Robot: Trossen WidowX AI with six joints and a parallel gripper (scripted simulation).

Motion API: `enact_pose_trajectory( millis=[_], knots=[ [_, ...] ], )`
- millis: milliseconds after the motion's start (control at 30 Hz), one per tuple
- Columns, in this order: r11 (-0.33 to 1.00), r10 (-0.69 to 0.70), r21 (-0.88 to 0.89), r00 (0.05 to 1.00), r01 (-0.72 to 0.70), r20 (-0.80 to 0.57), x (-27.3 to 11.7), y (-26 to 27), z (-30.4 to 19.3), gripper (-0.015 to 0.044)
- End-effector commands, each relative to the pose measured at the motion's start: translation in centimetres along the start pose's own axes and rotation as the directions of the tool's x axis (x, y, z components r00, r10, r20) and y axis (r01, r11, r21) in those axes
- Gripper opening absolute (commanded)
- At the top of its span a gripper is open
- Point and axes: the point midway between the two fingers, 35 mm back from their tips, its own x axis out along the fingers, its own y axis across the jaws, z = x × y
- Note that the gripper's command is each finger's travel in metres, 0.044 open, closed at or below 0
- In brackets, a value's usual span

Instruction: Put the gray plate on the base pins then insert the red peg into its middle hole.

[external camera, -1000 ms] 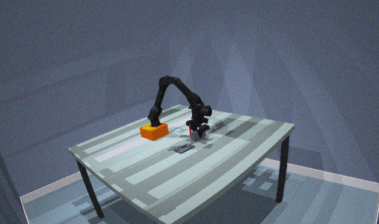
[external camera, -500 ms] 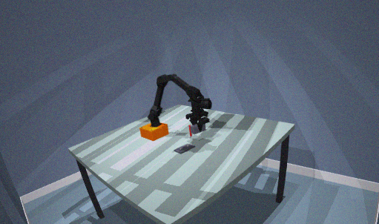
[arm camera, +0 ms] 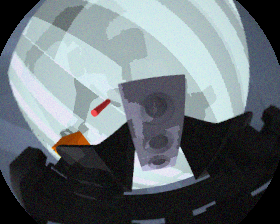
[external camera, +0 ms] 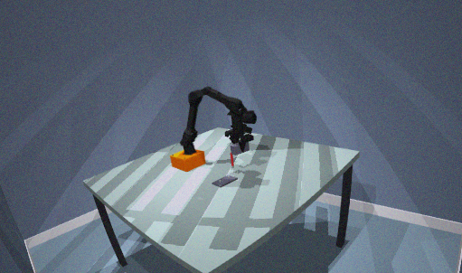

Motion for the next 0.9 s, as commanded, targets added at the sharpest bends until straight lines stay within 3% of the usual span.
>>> enact_pose_trajectory(
  millis=[0,233,867],
  knots=[
    [1.000,-0.008,0.007,1.000,0.008,0.000,-1.6,0.2,-0.1,0.0000],
    [1.000,-0.008,0.005,1.000,0.008,0.000,-2.3,0.3,-0.3,0.0000],
    [0.999,-0.011,-0.037,1.000,0.011,-0.004,0.4,-2.4,-5.2,0.0000]
  ],
)
